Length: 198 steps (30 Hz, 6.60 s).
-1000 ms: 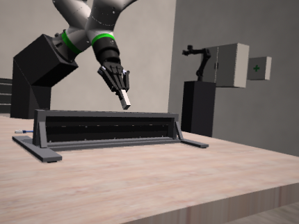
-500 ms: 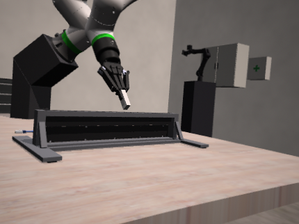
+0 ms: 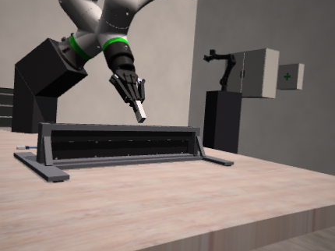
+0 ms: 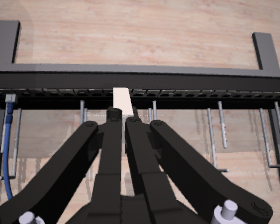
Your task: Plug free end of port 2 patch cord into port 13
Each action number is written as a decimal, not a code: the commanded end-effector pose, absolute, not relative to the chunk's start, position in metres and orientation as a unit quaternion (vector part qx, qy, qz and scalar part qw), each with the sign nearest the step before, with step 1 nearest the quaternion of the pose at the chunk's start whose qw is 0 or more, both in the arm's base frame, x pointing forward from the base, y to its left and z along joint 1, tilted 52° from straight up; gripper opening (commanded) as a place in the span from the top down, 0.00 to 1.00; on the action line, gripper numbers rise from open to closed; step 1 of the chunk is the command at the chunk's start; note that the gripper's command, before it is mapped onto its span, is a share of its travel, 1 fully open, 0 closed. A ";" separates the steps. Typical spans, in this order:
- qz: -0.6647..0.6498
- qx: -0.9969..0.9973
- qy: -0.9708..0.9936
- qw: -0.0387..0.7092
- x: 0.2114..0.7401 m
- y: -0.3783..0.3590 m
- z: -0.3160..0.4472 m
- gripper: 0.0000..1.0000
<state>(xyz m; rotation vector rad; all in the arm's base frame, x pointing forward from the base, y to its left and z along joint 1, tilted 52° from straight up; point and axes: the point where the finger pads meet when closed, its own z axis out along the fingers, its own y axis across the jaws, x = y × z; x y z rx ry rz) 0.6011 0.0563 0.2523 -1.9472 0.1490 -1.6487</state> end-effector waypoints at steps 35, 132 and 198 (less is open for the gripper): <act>-0.618 -0.729 0.056 0.289 0.500 0.018 0.260 1.00; -0.618 -0.729 0.056 0.289 0.629 -0.027 0.203 1.00; -0.618 -0.729 0.056 0.289 0.498 -0.076 0.213 1.00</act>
